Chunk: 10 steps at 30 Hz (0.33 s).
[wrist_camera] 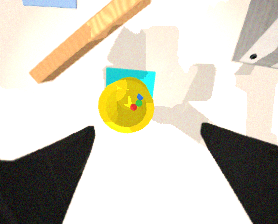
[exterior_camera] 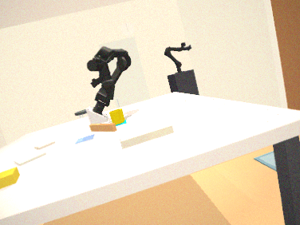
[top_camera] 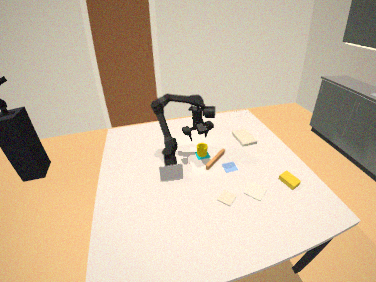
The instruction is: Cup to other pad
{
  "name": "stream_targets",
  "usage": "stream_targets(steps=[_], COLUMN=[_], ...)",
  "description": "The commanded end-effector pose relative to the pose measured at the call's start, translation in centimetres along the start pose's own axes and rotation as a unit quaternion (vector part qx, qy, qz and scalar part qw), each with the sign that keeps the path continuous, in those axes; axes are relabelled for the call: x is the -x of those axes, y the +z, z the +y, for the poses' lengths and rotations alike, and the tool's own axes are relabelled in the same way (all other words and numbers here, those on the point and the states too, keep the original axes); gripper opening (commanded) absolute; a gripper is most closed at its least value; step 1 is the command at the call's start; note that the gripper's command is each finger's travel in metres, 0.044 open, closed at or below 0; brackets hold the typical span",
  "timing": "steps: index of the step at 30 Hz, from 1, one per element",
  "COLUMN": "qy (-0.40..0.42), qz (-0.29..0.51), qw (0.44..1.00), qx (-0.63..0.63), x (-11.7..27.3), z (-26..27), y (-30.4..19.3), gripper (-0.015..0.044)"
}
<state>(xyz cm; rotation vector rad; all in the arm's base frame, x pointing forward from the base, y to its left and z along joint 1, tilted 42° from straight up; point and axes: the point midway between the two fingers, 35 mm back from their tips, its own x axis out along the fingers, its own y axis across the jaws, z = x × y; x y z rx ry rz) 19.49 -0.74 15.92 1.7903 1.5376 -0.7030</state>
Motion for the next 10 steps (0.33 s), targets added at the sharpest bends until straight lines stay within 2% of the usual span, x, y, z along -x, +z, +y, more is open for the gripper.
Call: stream_targets(steps=[1, 10], qy=[0.003, 0.007], qz=[-0.005, -0.006], qw=[1.000, 1.000], qx=[0.000, -0.005], x=[1.1, 1.8], z=[0.0, 0.0], y=[0.0, 0.0], gripper=[0.0440, 0.0440])
